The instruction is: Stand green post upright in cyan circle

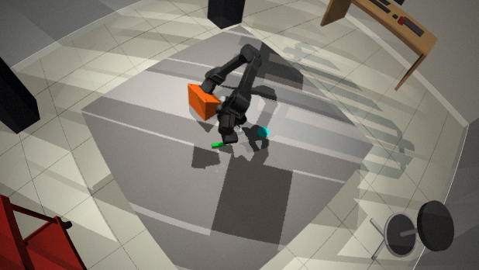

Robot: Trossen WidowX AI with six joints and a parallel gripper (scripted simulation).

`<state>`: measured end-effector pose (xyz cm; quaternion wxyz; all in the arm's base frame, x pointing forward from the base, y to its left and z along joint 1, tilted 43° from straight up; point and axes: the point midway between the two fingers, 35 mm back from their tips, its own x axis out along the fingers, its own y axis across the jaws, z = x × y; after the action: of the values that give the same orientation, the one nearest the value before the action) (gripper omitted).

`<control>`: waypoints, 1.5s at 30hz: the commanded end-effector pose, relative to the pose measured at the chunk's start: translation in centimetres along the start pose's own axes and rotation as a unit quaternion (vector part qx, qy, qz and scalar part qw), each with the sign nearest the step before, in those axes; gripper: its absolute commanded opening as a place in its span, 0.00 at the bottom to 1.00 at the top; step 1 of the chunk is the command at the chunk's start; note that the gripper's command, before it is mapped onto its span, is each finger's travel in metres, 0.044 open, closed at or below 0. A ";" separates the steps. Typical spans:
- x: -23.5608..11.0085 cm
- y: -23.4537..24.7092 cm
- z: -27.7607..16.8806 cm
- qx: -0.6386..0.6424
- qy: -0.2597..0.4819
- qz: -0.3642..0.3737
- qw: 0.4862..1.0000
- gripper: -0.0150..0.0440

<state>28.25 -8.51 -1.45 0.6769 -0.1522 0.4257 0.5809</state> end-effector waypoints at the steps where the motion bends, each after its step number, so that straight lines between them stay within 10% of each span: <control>1: 1.4 0.4 -0.2 -0.002 -0.001 0.010 1.000 0.65; 9: 12.0 0.9 0.0 -0.003 -0.004 0.011 1.000 0.65; 15: 12.1 0.9 0.0 -0.003 -0.004 0.011 1.000 0.65; 23: 12.1 0.9 0.0 -0.003 -0.004 0.011 1.000 0.29; 45: 7.1 0.1 -0.1 -0.002 -0.001 0.009 1.000 0.29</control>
<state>27.37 -2.99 -7.72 0.6708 -0.1414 0.4271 0.5896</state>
